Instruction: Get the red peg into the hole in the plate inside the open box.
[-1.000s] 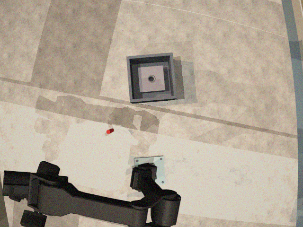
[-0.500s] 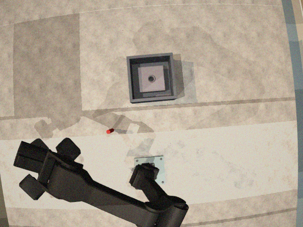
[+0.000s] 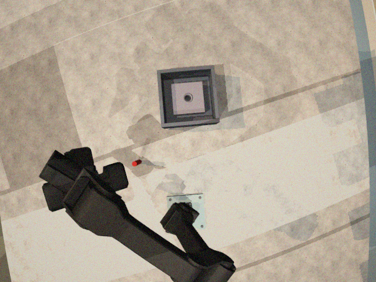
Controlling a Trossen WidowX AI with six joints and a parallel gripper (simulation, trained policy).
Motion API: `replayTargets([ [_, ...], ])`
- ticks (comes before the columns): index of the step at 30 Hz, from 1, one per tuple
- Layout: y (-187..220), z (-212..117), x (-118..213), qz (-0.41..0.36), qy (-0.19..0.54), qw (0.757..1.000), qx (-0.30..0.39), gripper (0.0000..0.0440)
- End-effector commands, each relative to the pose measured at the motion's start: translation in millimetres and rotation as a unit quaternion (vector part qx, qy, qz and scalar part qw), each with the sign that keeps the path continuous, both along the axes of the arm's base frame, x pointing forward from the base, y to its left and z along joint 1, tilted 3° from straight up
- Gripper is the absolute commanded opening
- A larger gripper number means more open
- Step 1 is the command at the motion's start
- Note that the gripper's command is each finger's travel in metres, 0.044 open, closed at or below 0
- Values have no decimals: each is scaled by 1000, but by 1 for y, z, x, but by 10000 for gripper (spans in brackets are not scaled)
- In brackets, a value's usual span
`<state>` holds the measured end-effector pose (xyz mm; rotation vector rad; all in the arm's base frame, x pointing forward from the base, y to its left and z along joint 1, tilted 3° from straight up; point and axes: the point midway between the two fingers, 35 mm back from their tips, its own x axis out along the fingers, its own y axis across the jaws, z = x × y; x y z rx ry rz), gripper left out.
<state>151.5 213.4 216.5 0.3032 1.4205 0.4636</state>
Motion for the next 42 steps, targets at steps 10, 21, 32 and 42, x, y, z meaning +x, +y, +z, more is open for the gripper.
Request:
replayTargets([
  [10,-53,-37,16,-196,63,976,-74,440],
  [21,-87,-85,21,-351,112,922,-124,440],
  [32,-96,-138,29,-446,122,878,-125,440],
  [42,-101,-167,29,-503,134,846,-116,318],
])
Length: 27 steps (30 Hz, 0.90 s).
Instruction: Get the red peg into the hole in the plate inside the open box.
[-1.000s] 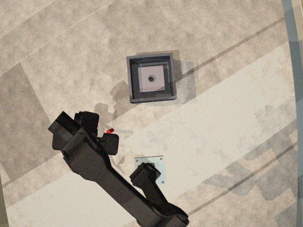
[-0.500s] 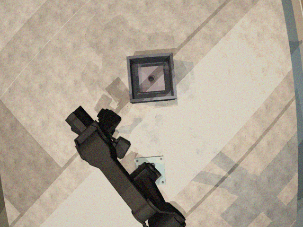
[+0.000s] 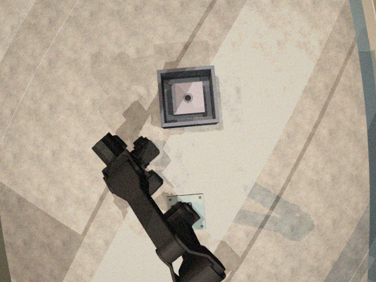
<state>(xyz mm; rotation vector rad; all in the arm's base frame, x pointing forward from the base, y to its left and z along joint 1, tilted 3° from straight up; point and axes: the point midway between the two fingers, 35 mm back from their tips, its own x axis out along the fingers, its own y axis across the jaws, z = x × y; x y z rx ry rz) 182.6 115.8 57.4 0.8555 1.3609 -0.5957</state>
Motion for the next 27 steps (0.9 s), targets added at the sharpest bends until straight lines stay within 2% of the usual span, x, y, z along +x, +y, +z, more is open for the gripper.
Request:
replayTargets([
  [1,-4,-8,-2,-22,10,1000,-3,292],
  [12,-5,-9,-2,-41,34,998,21,6],
  [27,-27,40,23,7,-55,998,-24,0],
])
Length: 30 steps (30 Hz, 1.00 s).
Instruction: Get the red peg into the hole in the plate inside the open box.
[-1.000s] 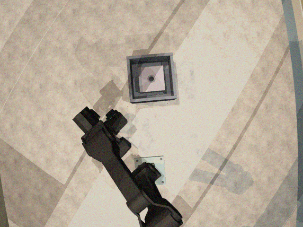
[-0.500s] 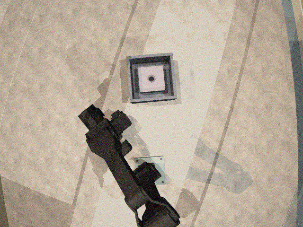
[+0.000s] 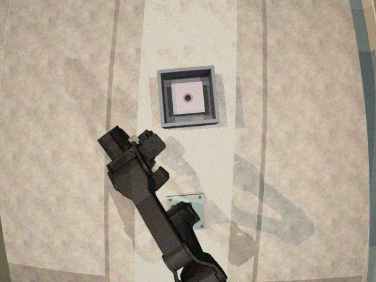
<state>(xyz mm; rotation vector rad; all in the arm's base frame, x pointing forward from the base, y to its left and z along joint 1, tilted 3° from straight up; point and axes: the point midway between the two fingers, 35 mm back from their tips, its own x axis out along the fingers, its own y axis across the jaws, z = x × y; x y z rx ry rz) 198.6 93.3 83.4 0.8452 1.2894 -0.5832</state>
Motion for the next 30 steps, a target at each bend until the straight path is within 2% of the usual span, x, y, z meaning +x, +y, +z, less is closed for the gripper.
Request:
replayTargets([
  [1,-7,18,9,10,-28,999,-13,0],
  [15,-44,75,44,5,-95,994,-57,0],
  [30,-95,85,78,-45,-115,989,-87,0],
])
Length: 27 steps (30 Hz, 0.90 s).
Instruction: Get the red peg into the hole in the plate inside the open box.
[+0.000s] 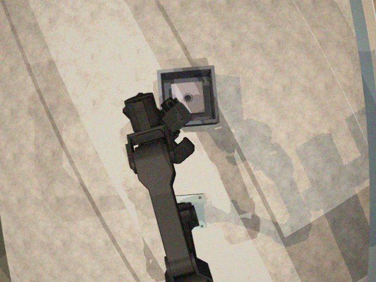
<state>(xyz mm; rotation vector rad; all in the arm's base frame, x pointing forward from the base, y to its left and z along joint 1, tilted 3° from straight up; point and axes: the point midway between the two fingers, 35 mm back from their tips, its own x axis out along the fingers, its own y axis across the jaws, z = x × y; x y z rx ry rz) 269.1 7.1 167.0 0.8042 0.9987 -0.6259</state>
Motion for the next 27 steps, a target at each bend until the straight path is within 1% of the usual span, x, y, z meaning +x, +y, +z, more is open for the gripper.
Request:
replayTargets([
  [1,-12,1,9,-11,-5,1000,-8,0],
  [14,-45,-12,32,-45,-9,999,-12,3],
  [27,-62,-30,48,-56,8,998,1,11],
])
